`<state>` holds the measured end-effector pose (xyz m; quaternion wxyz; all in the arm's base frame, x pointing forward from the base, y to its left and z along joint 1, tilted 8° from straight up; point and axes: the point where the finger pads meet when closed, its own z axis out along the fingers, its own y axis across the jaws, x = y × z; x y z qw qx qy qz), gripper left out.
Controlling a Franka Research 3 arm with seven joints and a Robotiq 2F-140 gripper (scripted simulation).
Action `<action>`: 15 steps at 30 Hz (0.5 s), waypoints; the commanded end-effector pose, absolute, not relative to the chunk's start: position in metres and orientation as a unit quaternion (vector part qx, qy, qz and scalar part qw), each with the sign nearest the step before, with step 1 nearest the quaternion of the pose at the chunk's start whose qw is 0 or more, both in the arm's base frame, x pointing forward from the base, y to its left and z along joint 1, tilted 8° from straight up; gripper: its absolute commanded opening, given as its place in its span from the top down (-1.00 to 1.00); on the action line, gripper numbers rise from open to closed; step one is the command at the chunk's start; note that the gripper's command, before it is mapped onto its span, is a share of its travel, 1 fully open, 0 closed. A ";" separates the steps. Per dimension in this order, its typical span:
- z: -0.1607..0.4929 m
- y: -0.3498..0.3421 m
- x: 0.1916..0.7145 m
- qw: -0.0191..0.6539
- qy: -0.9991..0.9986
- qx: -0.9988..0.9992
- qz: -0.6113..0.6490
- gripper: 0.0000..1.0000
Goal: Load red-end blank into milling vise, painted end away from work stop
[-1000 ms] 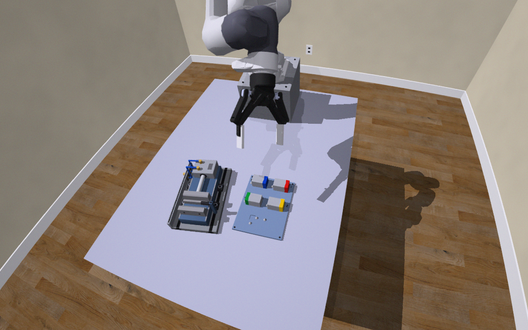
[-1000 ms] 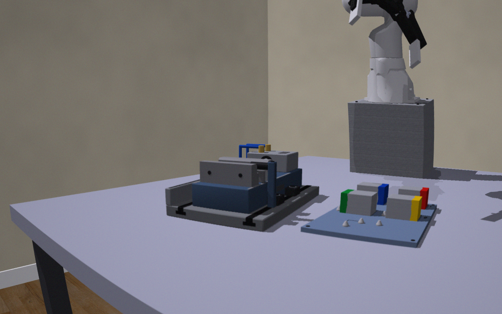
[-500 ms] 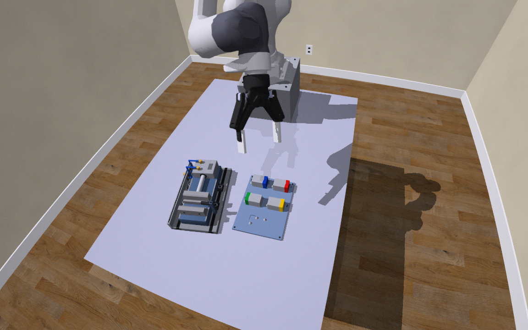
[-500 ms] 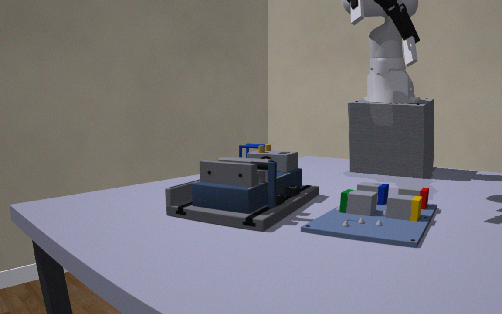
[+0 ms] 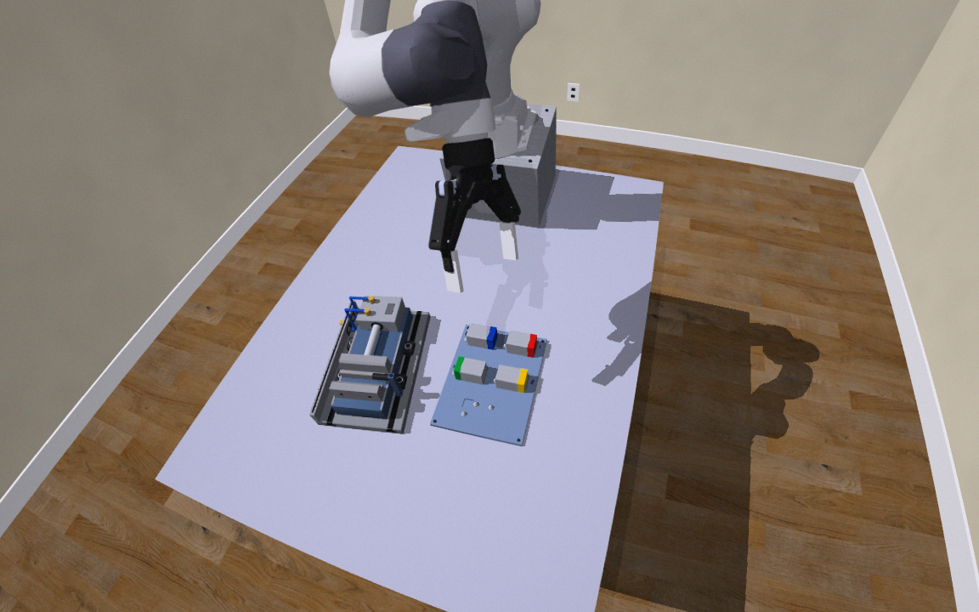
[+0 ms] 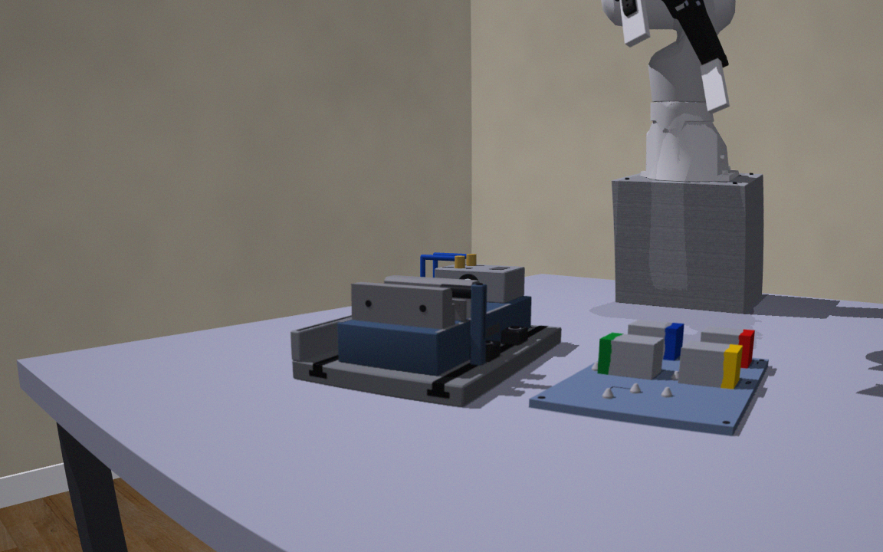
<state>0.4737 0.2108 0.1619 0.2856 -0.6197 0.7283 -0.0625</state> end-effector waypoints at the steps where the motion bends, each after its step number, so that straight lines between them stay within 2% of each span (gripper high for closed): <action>1: 0.156 0.209 0.457 0.232 0.725 -0.646 -0.060 -1.00; 11: 0.157 0.209 0.460 0.234 0.717 -0.655 -0.046 -1.00; 15: 0.157 0.208 0.456 0.160 0.691 -0.703 -0.046 -1.00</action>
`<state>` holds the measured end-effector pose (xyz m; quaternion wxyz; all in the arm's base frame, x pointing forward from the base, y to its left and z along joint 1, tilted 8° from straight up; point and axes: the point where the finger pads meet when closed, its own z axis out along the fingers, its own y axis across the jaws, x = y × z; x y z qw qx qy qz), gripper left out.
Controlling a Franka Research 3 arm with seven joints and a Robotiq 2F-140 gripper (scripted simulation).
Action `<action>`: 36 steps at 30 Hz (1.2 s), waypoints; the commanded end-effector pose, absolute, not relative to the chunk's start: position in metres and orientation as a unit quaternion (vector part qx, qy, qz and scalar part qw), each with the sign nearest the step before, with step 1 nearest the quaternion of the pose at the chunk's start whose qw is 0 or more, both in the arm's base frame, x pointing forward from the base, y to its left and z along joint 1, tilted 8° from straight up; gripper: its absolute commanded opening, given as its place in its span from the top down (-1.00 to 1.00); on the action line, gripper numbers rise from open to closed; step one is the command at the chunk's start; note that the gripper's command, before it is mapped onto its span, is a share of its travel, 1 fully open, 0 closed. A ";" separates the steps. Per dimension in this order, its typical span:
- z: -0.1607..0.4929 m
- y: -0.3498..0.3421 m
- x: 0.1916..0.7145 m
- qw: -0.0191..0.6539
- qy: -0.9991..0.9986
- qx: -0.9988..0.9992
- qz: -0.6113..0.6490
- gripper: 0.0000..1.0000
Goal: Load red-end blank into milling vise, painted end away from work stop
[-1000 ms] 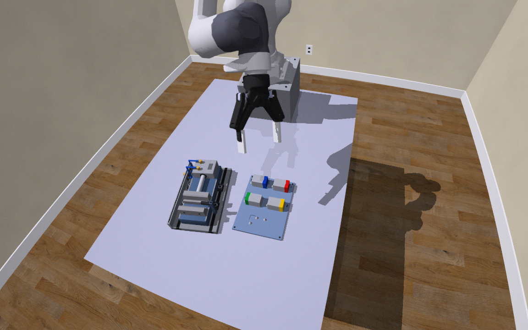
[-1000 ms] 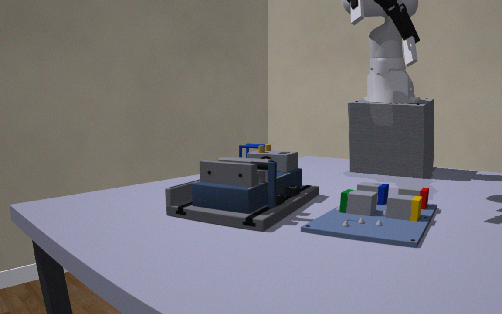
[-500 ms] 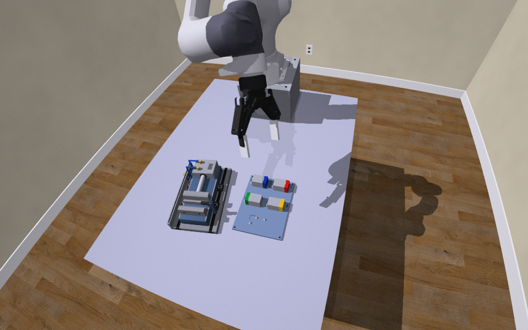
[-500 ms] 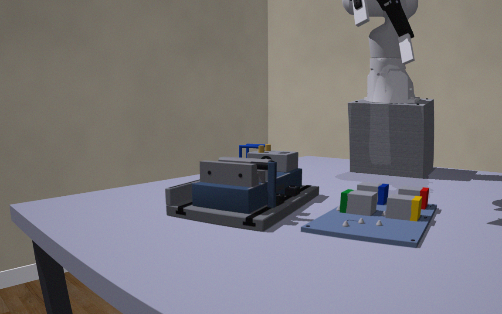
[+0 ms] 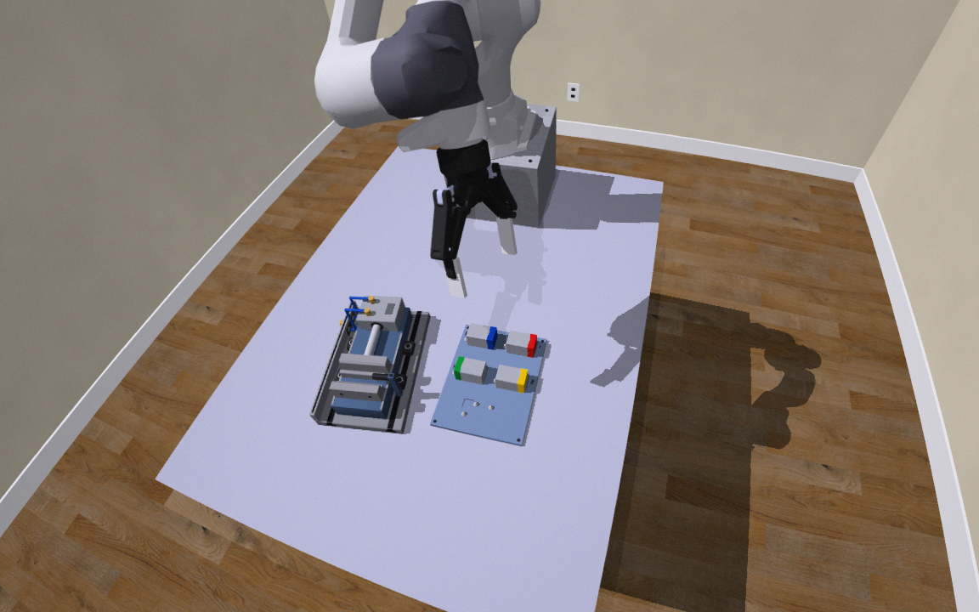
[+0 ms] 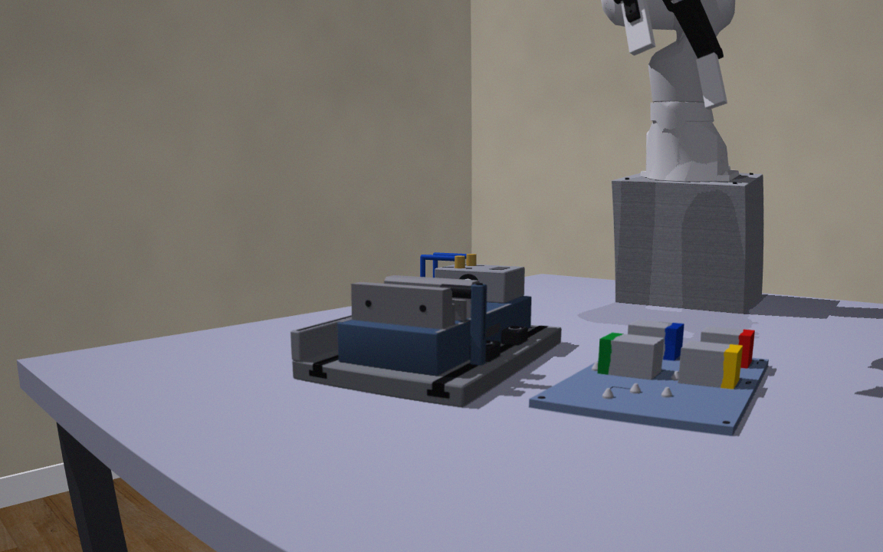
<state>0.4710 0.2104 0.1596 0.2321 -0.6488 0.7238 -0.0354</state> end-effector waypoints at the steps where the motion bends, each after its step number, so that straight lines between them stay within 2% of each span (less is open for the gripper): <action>1: 0.157 0.208 0.456 0.160 0.691 -0.703 -0.046 -1.00; 12: 0.157 0.208 0.456 0.160 0.691 -0.703 -0.046 -1.00; 17: 0.157 0.206 0.455 0.088 0.667 -0.738 -0.040 -1.00; 29: 0.157 0.206 0.455 0.088 0.667 -0.738 -0.040 -1.00; 36: 0.158 0.205 0.457 0.051 0.643 -0.763 -0.044 -1.00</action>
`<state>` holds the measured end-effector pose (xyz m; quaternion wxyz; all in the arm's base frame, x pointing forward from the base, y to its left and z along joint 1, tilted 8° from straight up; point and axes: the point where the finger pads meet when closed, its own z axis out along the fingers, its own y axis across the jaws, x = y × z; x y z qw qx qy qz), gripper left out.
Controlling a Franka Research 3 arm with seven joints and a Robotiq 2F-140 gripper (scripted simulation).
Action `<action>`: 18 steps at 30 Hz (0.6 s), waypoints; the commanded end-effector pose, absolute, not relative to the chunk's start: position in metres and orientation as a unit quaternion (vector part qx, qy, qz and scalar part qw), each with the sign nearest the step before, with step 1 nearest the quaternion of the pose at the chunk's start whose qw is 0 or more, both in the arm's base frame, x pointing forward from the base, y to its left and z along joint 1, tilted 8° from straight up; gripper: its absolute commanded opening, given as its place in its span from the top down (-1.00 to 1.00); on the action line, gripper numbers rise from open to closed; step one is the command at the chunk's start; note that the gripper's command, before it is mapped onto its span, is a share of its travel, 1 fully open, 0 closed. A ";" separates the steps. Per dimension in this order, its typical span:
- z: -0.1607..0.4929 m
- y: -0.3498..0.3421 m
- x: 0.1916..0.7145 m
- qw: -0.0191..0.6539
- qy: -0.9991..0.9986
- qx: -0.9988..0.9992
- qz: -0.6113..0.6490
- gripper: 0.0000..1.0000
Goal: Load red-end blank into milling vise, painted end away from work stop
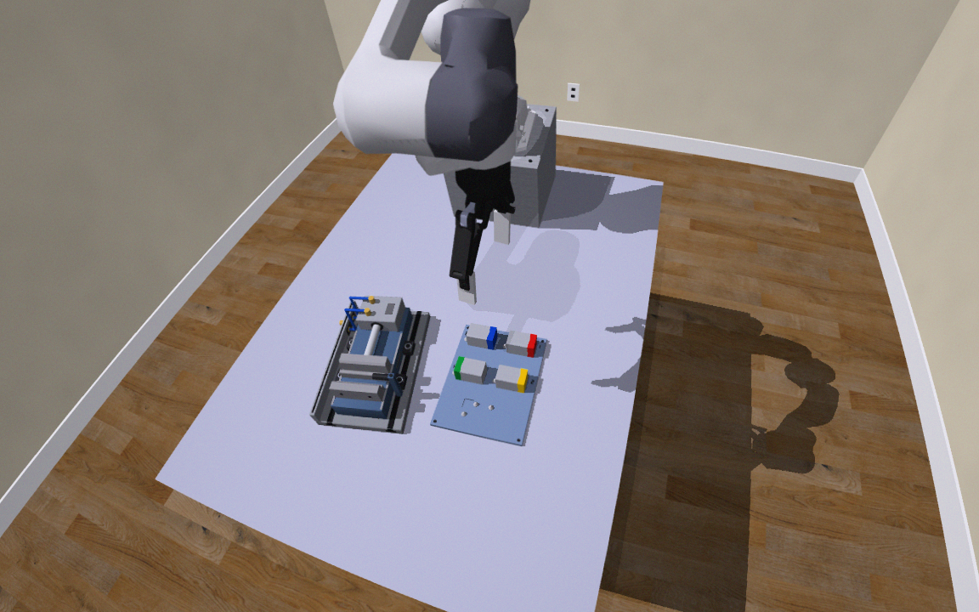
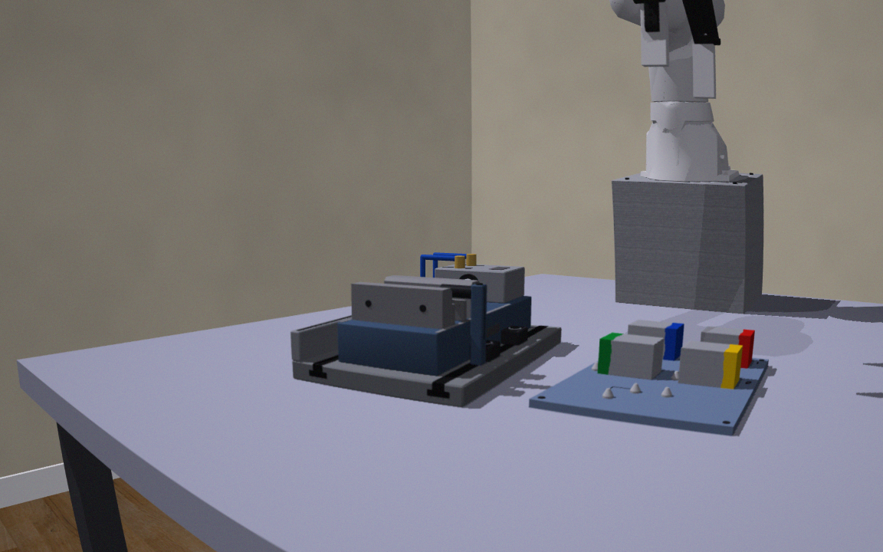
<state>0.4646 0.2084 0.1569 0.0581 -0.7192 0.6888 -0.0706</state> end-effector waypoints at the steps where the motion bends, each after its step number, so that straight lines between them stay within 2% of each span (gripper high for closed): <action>1: 0.158 0.205 0.457 0.051 0.643 -0.763 -0.044 -1.00; 18: 0.159 0.205 0.459 0.051 0.643 -0.763 -0.044 -1.00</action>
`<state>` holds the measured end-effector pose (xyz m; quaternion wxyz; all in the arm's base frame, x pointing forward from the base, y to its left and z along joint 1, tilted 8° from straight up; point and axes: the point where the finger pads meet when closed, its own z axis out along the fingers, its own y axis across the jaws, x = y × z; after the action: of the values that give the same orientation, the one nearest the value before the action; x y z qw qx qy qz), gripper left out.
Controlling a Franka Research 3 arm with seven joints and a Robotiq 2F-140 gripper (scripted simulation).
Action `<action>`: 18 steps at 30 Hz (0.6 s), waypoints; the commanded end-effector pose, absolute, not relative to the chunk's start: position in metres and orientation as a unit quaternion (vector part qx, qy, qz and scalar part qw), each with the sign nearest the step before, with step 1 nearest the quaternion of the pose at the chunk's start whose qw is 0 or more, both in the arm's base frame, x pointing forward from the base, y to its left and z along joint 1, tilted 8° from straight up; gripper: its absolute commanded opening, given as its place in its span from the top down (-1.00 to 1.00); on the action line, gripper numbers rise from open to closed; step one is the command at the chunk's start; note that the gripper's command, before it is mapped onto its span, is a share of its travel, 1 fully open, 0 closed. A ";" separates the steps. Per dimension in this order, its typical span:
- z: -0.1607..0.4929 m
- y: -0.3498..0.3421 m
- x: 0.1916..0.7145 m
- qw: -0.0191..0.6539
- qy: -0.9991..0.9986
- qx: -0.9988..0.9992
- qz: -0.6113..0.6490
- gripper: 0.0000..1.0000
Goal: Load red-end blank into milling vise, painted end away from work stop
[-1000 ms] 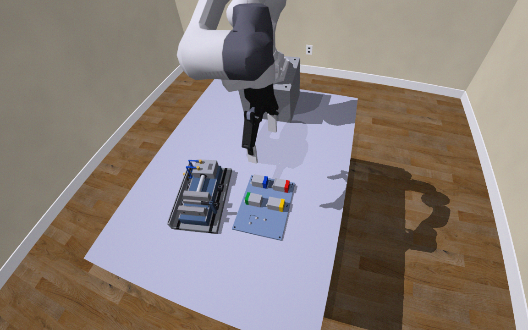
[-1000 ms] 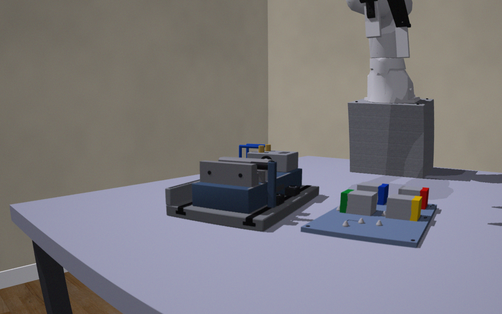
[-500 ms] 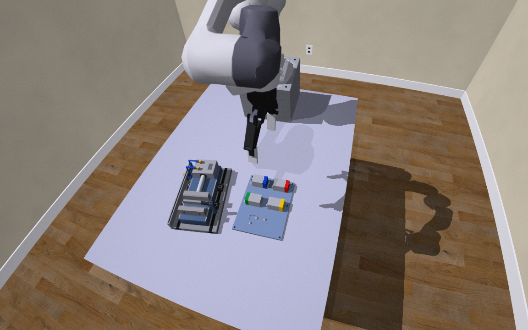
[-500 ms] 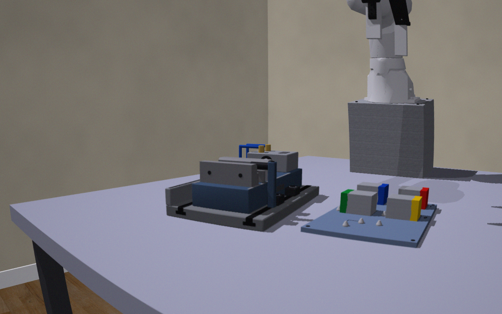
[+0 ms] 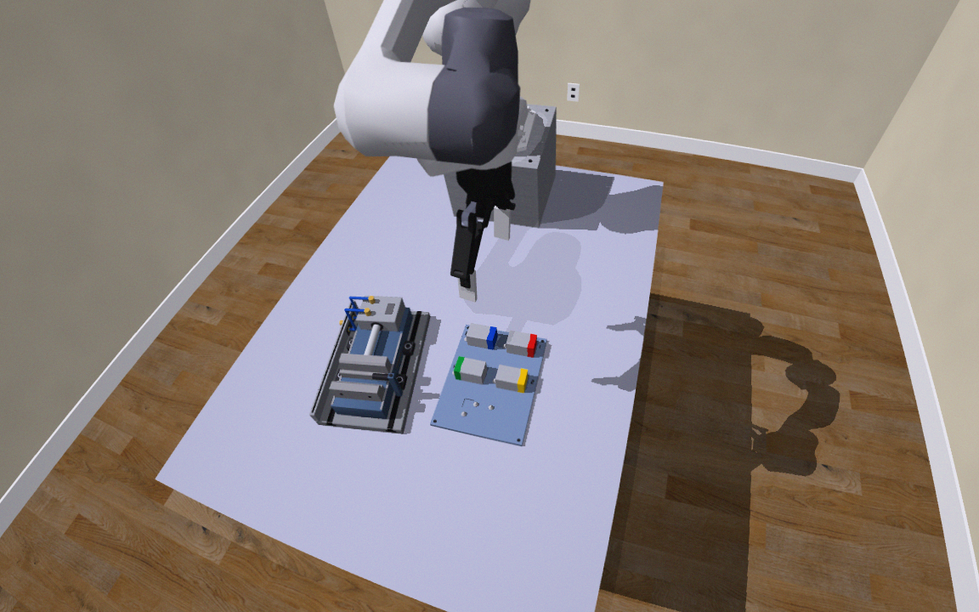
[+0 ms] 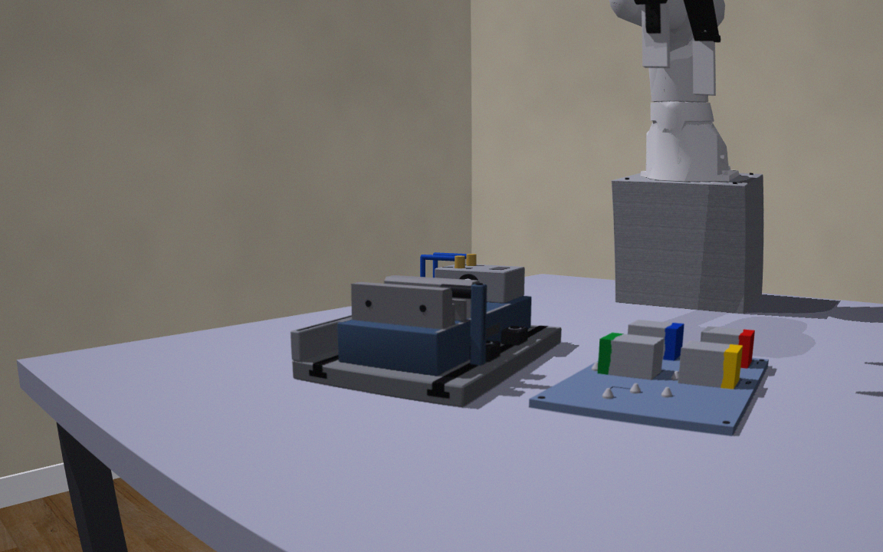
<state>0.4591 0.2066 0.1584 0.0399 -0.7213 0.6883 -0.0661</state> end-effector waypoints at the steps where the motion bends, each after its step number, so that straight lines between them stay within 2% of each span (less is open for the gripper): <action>1: 0.159 0.205 0.459 0.051 0.643 -0.763 -0.044 -1.00; 18: 0.159 0.205 0.460 0.051 0.643 -0.763 -0.044 -1.00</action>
<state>0.4603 0.2059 0.1587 0.0387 -0.7207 0.6890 -0.0657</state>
